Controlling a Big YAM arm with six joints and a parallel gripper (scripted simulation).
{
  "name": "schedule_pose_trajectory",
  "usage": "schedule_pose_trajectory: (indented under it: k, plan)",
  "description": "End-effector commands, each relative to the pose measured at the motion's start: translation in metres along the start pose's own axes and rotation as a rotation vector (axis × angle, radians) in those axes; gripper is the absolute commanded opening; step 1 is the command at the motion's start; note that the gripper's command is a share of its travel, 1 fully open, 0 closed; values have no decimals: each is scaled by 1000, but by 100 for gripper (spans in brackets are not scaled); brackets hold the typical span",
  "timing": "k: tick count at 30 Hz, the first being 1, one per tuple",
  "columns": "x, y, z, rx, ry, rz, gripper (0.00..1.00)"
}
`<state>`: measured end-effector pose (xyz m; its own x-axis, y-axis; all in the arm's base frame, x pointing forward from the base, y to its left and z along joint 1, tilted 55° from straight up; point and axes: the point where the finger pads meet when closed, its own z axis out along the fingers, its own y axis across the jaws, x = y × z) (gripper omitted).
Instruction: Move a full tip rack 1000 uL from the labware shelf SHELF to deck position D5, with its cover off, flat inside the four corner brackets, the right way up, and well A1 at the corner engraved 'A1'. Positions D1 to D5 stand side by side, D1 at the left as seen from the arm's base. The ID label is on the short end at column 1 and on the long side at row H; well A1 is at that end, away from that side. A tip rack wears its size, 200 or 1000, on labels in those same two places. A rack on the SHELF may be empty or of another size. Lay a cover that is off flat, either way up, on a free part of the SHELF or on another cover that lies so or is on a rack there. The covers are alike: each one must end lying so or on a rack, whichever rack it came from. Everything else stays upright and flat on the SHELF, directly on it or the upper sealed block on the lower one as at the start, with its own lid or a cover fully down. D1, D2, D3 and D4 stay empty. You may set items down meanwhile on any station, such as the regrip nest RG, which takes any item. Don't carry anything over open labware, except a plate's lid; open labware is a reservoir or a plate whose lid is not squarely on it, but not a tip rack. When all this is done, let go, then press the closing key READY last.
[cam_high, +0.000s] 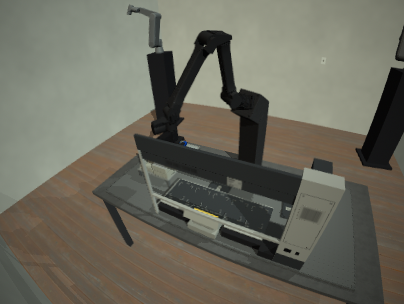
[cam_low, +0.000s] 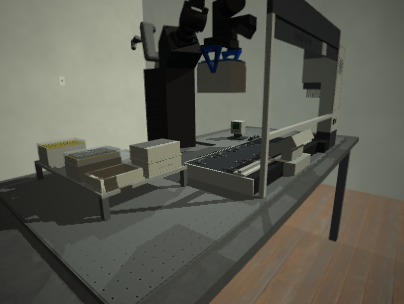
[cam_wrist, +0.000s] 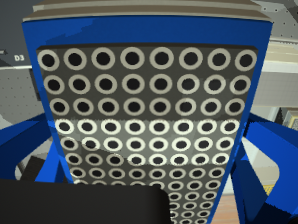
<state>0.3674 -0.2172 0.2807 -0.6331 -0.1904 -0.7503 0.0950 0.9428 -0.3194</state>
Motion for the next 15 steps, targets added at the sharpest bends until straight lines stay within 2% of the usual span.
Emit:
schedule_pose_trajectory:
  k: [1,7,15]
  plan:
    - [-19,-15,-1,26,-32,10,0]
    - [-17,-6,12,11,-29,4,0]
    - [-20,-7,22,13,-32,4,0]
